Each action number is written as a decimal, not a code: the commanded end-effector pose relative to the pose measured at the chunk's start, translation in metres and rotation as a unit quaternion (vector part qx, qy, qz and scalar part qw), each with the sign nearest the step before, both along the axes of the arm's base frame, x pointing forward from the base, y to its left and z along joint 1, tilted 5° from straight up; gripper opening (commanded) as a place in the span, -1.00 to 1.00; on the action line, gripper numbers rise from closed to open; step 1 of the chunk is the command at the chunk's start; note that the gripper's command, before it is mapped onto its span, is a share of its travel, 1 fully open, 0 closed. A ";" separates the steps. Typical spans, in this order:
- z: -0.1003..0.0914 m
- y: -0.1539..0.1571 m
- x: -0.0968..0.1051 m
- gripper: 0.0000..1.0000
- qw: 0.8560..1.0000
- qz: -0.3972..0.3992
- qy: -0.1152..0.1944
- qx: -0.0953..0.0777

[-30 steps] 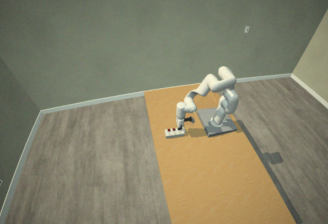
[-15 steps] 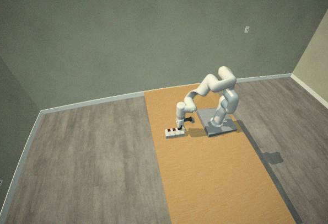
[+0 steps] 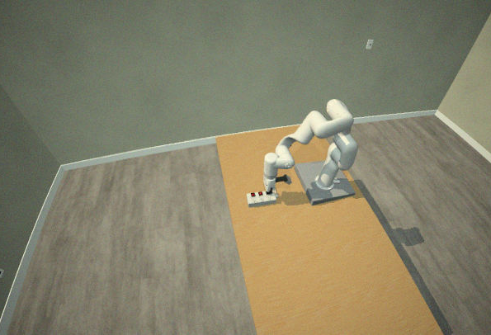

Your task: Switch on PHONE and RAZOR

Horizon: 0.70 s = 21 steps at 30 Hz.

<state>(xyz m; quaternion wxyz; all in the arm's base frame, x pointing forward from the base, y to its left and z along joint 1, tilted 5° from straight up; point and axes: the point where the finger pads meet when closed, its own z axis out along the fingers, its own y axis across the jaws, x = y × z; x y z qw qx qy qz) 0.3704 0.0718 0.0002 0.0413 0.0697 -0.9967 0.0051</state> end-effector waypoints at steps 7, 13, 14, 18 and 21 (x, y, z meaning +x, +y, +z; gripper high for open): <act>-0.003 0.001 0.001 -1.00 1.000 0.000 -0.002 0.000; -0.005 0.001 0.000 -1.00 1.000 0.000 -0.002 0.000; -0.005 0.002 0.000 -1.00 1.000 0.000 -0.002 0.000; -0.006 0.002 0.000 -1.00 1.000 0.000 -0.002 0.000; -0.006 0.002 0.000 -1.00 1.000 0.000 -0.002 0.000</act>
